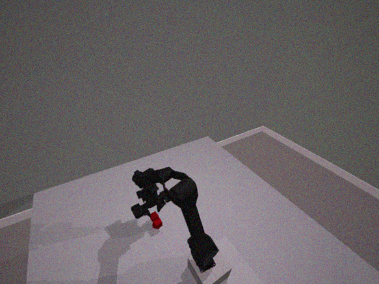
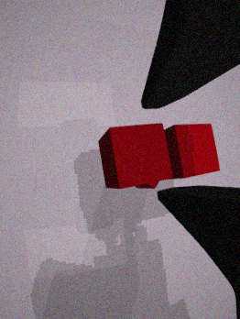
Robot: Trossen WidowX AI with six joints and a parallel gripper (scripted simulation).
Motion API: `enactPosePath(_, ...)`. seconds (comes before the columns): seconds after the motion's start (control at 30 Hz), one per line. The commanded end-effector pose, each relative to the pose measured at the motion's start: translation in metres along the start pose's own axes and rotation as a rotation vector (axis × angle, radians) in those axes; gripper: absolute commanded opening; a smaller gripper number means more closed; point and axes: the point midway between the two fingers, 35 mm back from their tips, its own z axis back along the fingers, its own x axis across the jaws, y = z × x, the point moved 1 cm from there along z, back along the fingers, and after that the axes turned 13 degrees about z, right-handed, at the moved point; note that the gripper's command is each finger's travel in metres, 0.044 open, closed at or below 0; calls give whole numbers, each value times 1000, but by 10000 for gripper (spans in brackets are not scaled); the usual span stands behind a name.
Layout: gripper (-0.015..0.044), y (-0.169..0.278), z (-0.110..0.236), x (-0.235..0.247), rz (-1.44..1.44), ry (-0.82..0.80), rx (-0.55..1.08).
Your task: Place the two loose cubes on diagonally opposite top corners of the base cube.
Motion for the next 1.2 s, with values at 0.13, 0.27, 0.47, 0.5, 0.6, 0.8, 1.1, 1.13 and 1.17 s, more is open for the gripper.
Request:
enactPosePath(0.13, 205, -2, 12, 0, 6, 1, -13)
enactPosePath(0.27, 205, -2, 15, 0, 6, 1, -13)
enactPosePath(0.47, 205, -2, 21, 0, 6, 1, -13)
enactPosePath(0.5, 205, -2, 21, 0, 6, 1, -13)
enactPosePath(0.6, 205, -2, 24, 0, 6, 1, -14)
enactPosePath(0.8, 205, -2, 30, 0, 6, 1, -14)
enactPosePath(1.1, 205, -2, 38, 0, 6, 1, -14)
enactPosePath(1.13, 205, -2, 39, 0, 6, 1, -14)
enactPosePath(1.17, 205, -2, 39, 0, 6, 1, -14)
